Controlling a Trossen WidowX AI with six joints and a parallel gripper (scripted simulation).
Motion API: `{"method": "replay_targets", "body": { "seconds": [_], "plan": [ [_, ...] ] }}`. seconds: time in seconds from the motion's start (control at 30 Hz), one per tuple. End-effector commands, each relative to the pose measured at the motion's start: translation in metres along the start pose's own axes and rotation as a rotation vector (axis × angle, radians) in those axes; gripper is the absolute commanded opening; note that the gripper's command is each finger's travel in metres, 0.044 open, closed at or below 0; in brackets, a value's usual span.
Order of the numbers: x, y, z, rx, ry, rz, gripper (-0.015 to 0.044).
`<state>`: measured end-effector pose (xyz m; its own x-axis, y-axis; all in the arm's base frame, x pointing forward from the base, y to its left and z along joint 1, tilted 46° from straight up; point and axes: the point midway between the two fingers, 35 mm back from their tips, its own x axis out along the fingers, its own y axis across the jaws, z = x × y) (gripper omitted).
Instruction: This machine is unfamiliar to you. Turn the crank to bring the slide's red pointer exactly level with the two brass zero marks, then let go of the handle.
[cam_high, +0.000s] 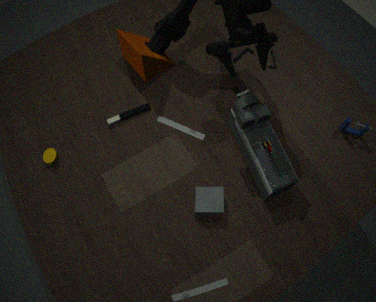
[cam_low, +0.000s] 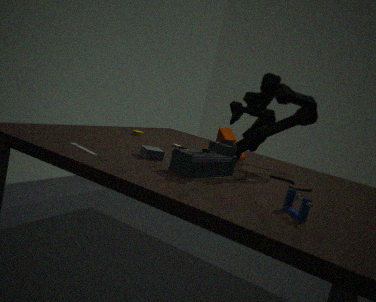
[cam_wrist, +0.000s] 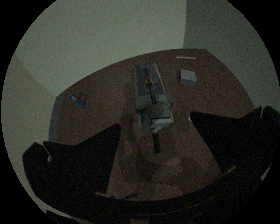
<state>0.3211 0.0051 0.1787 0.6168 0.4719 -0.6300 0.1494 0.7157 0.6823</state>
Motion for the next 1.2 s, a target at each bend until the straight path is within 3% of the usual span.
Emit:
{"method": "replay_targets", "body": {
  "seconds": [0.0, 0.53, 1.17],
  "plan": [
    [0.012, -0.002, -0.012, 0.007, 0.008, -0.009, 0.044],
    [0.056, -0.001, -0.061, 0.01, 0.002, 0.0, 0.044],
    [0.076, -0.001, -0.08, 0.009, 0.003, -0.001, 0.044]
  ]
}}
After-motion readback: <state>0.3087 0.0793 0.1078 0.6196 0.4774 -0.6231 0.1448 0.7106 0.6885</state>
